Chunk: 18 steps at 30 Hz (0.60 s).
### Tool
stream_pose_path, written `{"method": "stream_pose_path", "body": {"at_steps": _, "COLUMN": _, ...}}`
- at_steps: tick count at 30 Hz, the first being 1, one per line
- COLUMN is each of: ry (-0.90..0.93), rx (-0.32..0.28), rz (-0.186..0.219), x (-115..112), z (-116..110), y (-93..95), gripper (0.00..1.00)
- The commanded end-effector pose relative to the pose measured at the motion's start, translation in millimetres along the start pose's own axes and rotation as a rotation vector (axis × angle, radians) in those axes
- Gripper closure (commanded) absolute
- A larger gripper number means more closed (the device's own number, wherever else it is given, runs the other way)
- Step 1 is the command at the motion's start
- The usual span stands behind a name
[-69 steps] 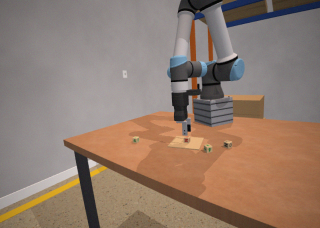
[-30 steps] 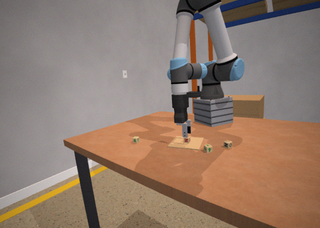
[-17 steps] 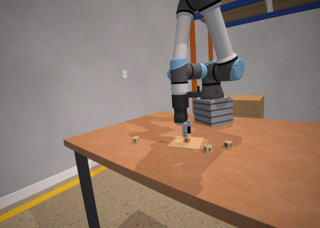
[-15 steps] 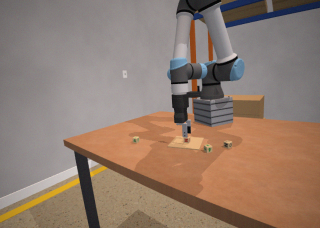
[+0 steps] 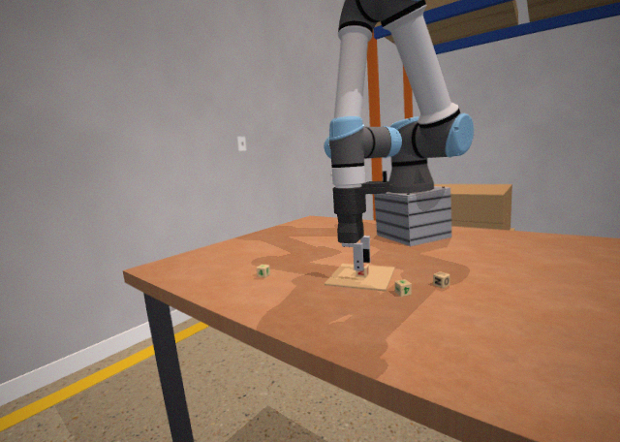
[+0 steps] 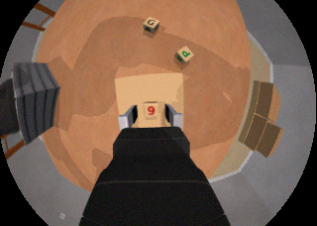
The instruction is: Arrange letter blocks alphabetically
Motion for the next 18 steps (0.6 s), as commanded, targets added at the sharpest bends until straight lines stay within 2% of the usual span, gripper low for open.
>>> {"method": "stream_pose_path", "body": {"at_steps": 1, "ry": 0.000, "rx": -0.001, "rz": -0.001, "x": 0, "z": 0, "y": 5.8, "gripper": 0.00}}
{"method": "stream_pose_path", "body": {"at_steps": 9, "ry": 0.000, "rx": -0.001, "rz": -0.001, "x": 0, "z": 0, "y": 19.2, "gripper": 0.00}}
{"method": "stream_pose_path", "body": {"at_steps": 18, "ry": 0.000, "rx": -0.001, "rz": -0.001, "x": 0, "z": 0, "y": 22.0, "gripper": 0.00}}
Point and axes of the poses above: the point where the finger pads meet when closed, its own y axis out along the fingers, its own x axis across the jaws, z = x × y, the point moved 3 cm from there along -y, back along the fingers, and after that the axes turned 1 degree about y, right-handed, at the moved point
